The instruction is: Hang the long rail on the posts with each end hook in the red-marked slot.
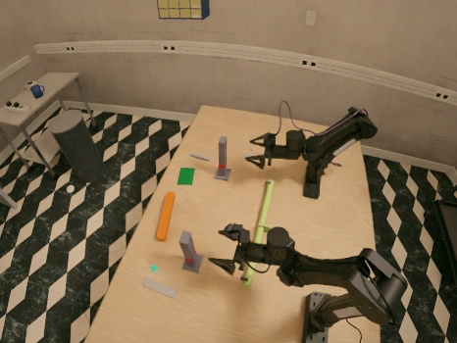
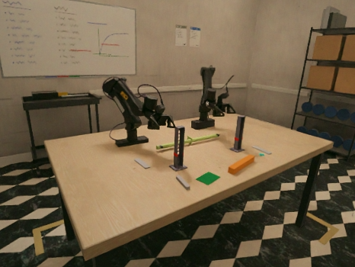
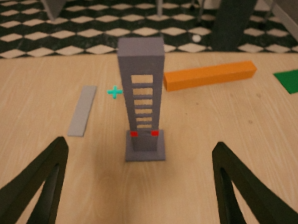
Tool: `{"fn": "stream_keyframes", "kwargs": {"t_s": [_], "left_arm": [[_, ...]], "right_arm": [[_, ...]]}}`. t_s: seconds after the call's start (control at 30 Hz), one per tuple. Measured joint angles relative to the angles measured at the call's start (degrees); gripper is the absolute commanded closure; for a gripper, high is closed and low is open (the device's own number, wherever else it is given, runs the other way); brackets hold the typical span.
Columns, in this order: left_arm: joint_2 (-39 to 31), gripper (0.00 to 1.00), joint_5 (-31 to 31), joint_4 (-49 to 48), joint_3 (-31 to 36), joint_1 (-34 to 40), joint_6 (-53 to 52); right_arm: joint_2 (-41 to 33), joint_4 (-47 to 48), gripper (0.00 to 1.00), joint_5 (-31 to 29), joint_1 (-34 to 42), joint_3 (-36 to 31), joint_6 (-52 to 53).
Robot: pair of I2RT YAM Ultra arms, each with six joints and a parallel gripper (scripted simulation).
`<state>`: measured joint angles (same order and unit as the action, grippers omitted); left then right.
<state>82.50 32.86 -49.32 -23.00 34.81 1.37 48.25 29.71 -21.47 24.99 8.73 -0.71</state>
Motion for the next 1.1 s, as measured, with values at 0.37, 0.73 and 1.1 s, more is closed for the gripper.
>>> {"fn": "stream_keyframes", "kwargs": {"t_s": [0.37, 0.73, 1.1], "left_arm": [[0.0, 0.0, 1.25, -1.38, 0.37, 0.44, 0.0], [-0.02, 0.45, 1.38, -1.16, 0.35, 0.44, -0.7], [0.0, 0.52, -1.03, 11.06, 0.39, 3.1, -12.5]], "right_arm": [[0.44, 1.84, 0.0, 0.0, -0.07, -0.15, 0.0], [0.44, 1.86, 0.45, -0.02, -0.07, -0.15, -0.42], [2.82, -8.9, 0.52, -0.37, 6.05, 2.73, -7.67]]}}
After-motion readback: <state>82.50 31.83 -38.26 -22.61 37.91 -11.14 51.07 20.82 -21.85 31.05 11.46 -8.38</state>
